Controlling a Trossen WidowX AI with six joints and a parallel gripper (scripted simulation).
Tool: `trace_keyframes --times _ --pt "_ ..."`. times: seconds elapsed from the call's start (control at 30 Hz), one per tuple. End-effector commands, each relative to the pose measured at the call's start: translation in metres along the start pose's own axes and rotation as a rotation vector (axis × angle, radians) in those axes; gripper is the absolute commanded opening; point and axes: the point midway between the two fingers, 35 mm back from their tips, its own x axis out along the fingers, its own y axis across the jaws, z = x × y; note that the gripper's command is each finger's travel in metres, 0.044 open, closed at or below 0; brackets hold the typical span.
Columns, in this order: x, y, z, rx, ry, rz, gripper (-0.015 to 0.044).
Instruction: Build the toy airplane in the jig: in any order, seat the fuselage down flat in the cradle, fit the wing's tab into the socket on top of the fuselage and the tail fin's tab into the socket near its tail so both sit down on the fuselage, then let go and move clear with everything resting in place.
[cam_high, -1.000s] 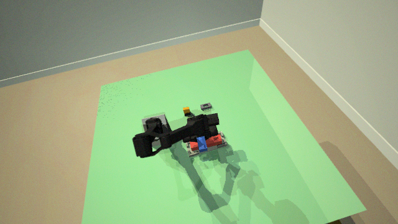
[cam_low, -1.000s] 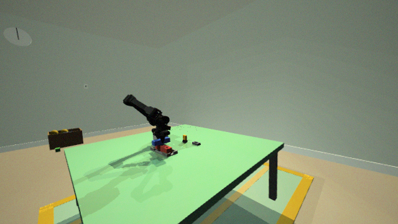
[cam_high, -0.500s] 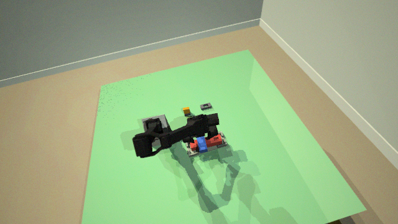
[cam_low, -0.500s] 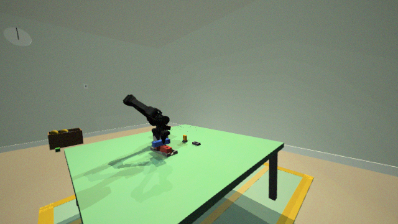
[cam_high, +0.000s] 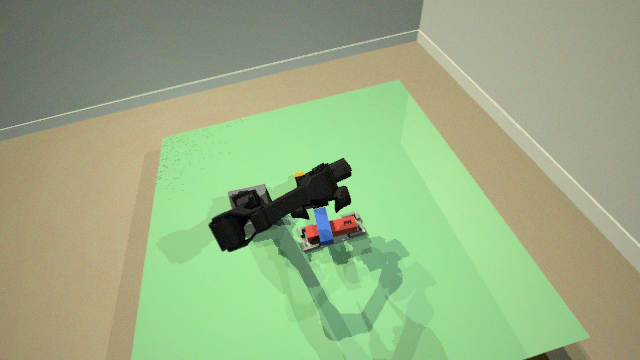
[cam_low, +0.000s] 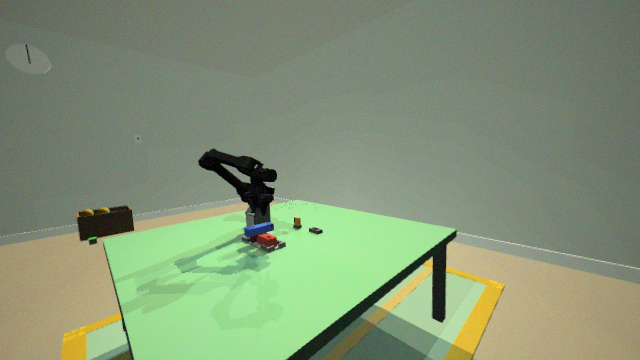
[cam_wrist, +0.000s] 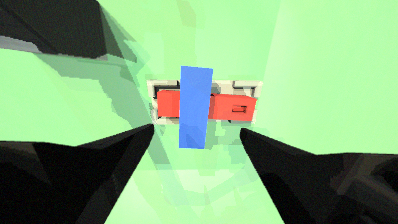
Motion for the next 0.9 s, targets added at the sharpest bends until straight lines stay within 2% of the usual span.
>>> trace_keyframes --times 0.0,0.1,0.17,0.67,0.87 --pt "-0.0141 0.0013 -0.0005 0.009 0.001 0.007 0.0440" --pt "-0.0140 -0.0003 0.0002 0.024 0.001 0.006 0.0440" --pt "-0.0138 -0.0004 0.0001 0.146 0.001 0.006 0.0440" --pt "-0.0109 -0.0015 -0.0008 1.569 0.006 0.004 0.0440" --pt "-0.0108 -0.0016 -0.0008 1.630 0.006 0.004 0.0440"
